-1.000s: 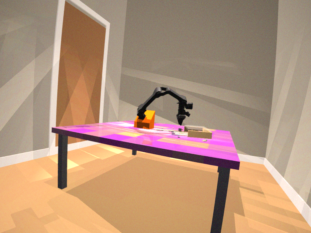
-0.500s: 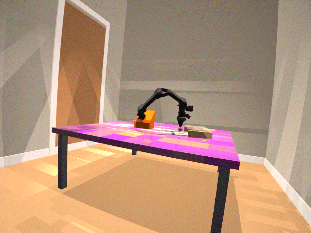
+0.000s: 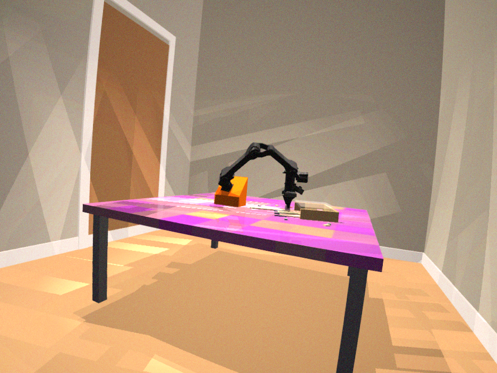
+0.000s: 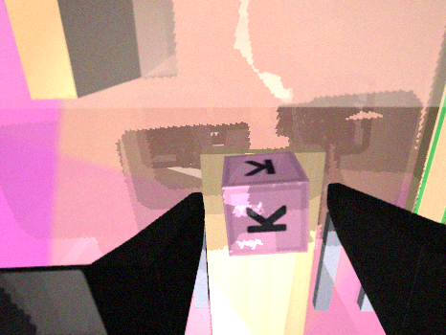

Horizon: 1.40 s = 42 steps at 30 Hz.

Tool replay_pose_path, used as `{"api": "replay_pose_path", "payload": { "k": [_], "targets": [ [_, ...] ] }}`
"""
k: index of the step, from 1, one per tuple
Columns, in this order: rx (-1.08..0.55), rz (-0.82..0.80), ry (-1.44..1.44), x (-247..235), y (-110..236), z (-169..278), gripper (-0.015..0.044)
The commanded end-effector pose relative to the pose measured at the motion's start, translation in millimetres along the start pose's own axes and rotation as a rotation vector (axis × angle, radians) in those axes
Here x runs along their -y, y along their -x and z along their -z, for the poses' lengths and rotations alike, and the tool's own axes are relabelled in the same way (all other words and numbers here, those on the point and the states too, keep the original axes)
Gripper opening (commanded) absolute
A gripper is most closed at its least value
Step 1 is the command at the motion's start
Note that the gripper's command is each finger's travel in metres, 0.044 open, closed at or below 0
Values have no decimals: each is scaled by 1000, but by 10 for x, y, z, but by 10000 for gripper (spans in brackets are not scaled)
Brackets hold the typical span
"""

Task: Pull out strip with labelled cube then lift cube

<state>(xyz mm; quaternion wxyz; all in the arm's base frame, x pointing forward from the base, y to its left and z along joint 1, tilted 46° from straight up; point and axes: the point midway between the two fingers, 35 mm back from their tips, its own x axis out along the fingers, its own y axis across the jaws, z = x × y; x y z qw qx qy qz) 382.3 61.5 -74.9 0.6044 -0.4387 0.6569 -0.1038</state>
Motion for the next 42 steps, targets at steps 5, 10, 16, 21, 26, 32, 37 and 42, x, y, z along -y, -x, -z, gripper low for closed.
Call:
{"api": "replay_pose_path", "payload": {
  "k": [5,10,16,21,26,32,37,42],
  "targets": [
    [-2,4,7,-6,-102,11,250],
    [-2,0,0,0,-73,9,138],
    [-2,0,0,0,-73,9,98],
    [-2,0,1,-17,-22,65,0],
    [-2,0,5,-73,140,266,0],
    [-3,1,9,-134,309,527,0],
    [-4,2,10,-147,346,594,0],
    [-4,1,10,-178,347,719,0]
  ]
}}
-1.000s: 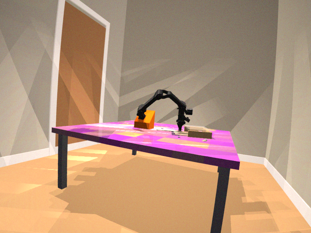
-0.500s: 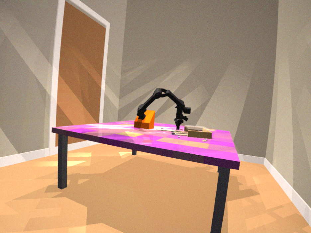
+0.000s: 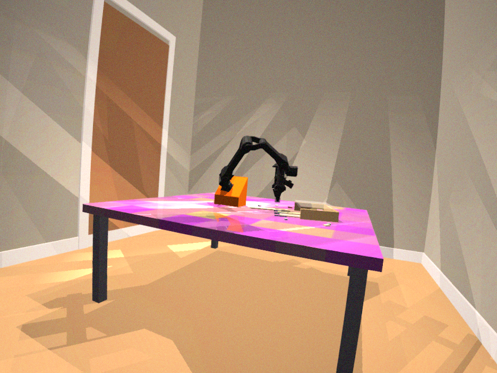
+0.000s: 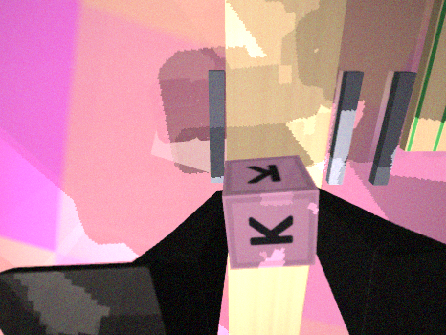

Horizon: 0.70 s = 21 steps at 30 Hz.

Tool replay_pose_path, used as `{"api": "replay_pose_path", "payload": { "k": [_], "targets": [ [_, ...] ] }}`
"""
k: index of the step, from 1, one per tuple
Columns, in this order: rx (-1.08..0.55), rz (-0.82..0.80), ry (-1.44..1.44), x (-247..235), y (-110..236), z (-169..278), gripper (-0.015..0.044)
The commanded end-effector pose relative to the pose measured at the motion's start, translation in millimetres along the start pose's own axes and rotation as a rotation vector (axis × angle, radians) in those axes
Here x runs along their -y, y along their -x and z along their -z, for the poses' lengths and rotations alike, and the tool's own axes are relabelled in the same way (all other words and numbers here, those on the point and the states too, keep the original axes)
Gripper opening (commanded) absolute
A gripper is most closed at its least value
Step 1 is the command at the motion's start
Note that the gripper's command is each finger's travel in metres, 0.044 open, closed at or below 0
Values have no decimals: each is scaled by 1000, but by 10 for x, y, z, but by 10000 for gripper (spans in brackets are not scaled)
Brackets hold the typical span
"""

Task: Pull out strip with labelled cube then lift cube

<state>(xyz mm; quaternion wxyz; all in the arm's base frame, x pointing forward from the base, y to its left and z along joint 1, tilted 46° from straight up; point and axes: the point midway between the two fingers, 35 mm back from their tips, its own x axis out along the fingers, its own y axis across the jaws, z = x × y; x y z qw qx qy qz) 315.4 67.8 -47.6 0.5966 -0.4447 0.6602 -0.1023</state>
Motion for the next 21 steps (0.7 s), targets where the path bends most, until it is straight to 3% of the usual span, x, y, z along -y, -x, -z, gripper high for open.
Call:
{"api": "replay_pose_path", "payload": {
  "k": [1,6,12,21],
  "targets": [
    [8,-3,-7,-31,32,121,0],
    [7,-3,-6,-54,41,212,0],
    [8,-5,-6,-55,379,213,0],
    [8,-5,-6,-55,391,214,0]
  ]
}}
